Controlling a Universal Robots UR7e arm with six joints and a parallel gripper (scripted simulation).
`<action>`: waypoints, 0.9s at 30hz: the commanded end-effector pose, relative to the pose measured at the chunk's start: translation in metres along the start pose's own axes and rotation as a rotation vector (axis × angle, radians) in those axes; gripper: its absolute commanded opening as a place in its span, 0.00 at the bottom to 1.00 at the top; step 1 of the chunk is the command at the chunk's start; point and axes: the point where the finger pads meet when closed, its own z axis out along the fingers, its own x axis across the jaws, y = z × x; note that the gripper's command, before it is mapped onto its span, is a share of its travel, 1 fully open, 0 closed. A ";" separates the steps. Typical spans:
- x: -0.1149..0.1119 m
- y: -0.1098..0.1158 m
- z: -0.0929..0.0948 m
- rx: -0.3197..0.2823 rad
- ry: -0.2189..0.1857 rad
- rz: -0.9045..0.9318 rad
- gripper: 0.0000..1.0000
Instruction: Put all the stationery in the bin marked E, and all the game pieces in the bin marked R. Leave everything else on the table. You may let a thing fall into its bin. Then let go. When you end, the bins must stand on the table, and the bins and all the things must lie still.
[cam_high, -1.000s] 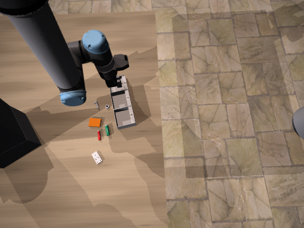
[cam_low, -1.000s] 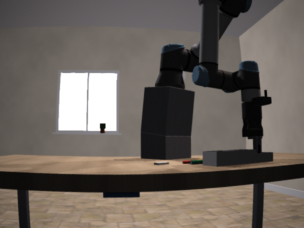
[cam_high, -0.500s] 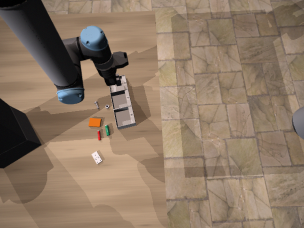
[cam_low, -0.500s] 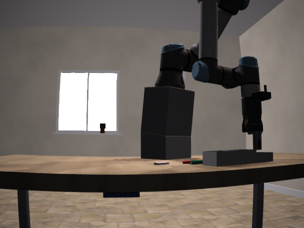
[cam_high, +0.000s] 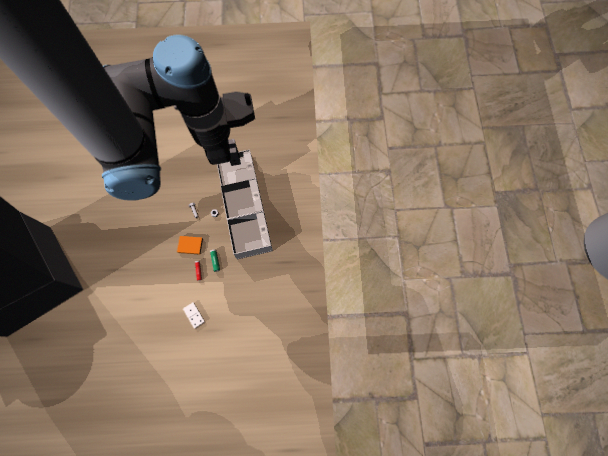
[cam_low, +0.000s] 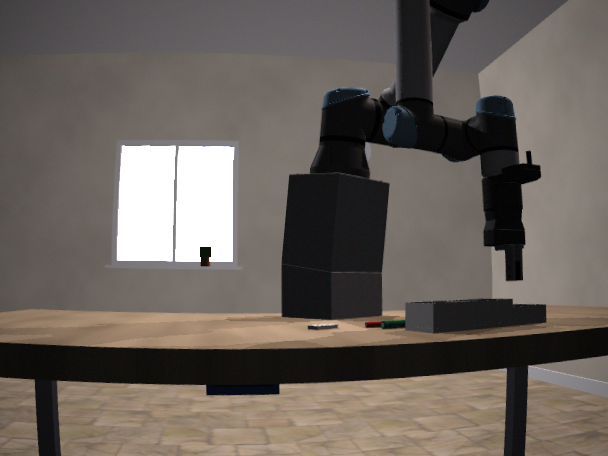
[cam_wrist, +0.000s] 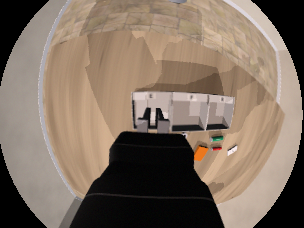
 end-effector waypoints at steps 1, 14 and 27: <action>0.000 0.000 -0.025 0.001 0.000 0.000 0.31; 0.000 0.000 -0.116 0.001 0.000 0.000 0.31; 0.007 0.003 -0.123 0.001 0.000 0.050 0.79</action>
